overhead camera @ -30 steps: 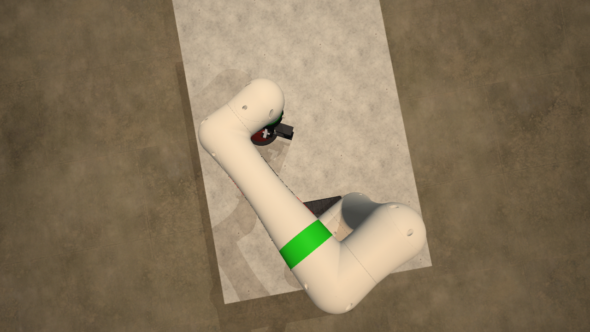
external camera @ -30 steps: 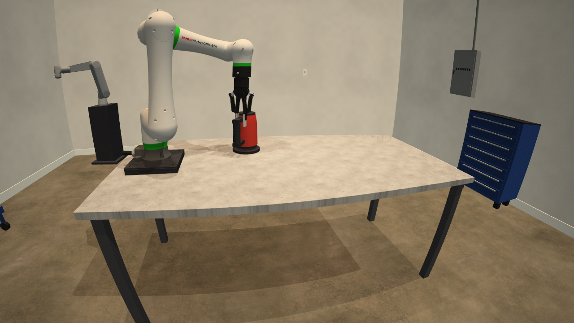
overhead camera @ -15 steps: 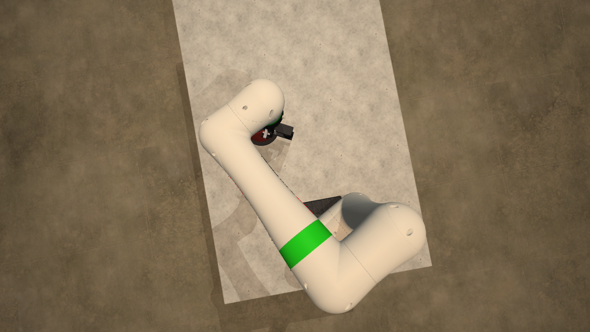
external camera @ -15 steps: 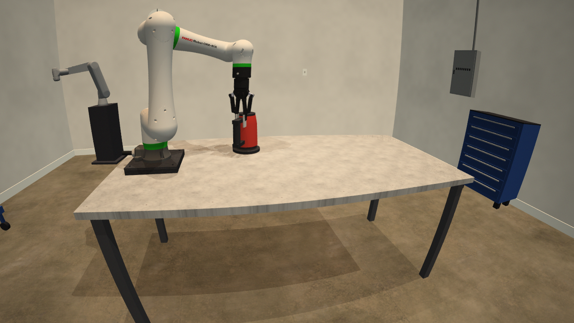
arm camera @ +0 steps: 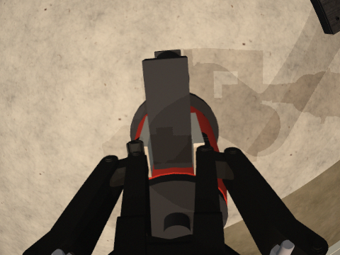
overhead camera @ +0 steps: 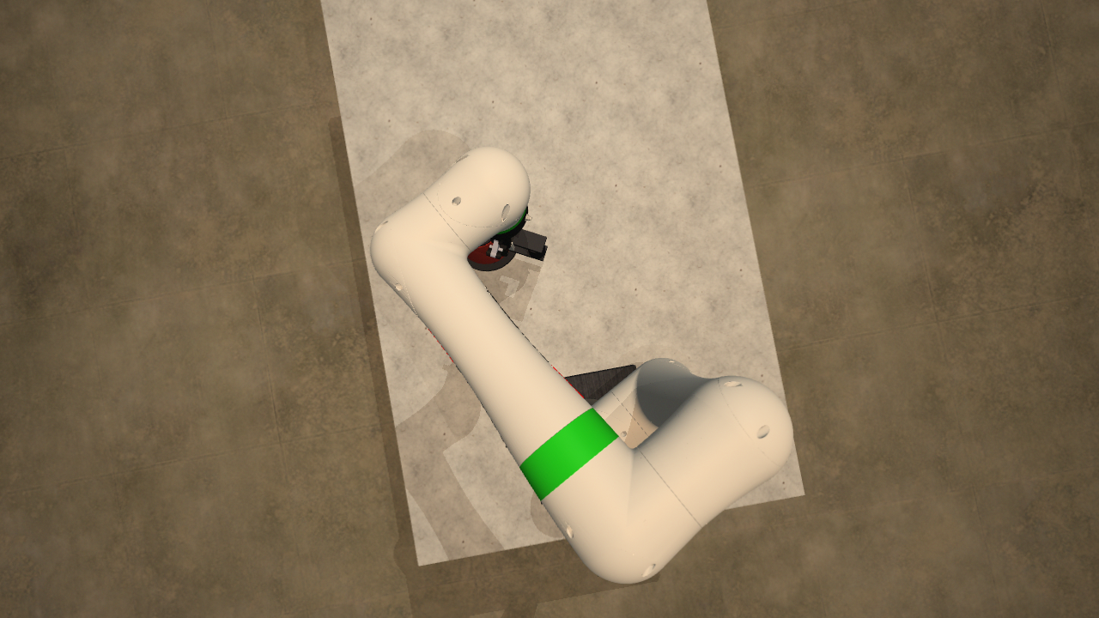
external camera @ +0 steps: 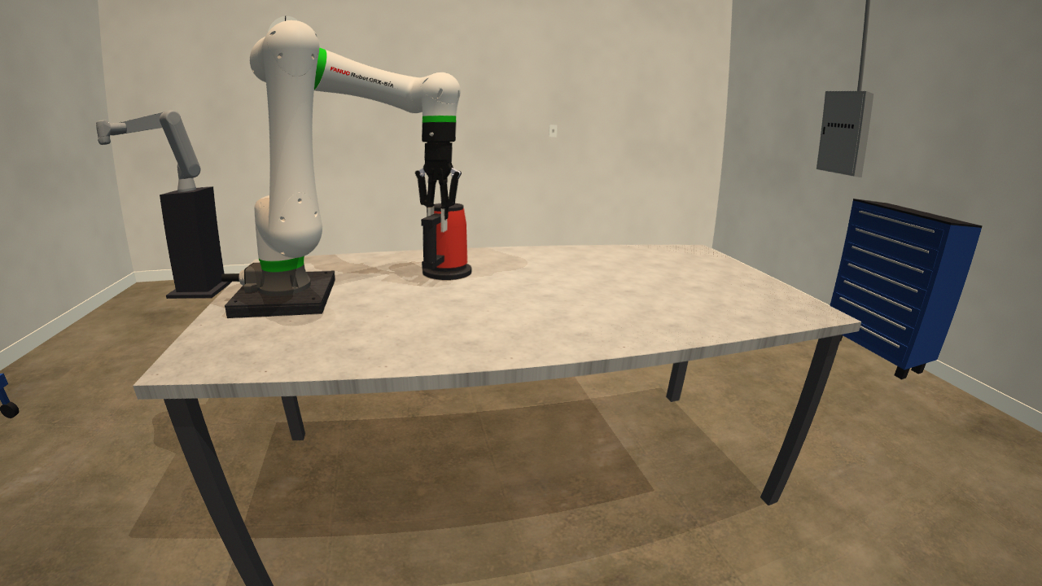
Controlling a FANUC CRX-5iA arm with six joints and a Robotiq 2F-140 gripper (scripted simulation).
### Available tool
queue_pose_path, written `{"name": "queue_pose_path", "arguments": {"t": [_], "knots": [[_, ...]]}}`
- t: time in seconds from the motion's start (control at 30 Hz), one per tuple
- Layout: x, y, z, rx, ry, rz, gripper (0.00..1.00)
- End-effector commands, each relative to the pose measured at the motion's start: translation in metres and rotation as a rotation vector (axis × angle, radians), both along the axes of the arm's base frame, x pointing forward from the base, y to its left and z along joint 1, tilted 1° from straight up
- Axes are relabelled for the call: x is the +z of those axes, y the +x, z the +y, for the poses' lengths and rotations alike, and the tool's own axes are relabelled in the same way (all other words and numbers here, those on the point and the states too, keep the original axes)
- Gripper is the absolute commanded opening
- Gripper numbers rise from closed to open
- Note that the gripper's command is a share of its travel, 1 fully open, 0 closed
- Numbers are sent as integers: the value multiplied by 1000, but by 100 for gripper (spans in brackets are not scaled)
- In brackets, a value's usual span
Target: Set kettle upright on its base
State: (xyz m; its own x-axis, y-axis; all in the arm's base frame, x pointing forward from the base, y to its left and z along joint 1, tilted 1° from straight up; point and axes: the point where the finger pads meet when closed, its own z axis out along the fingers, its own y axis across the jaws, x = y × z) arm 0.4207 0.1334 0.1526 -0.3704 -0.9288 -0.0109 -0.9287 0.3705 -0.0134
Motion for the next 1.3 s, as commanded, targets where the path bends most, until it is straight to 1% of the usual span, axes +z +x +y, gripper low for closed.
{"name": "queue_pose_path", "arguments": {"t": [0.0,1.27], "knots": [[-1,0,0,0,0,0,0],[-4,0,0,0,0,0,0]]}}
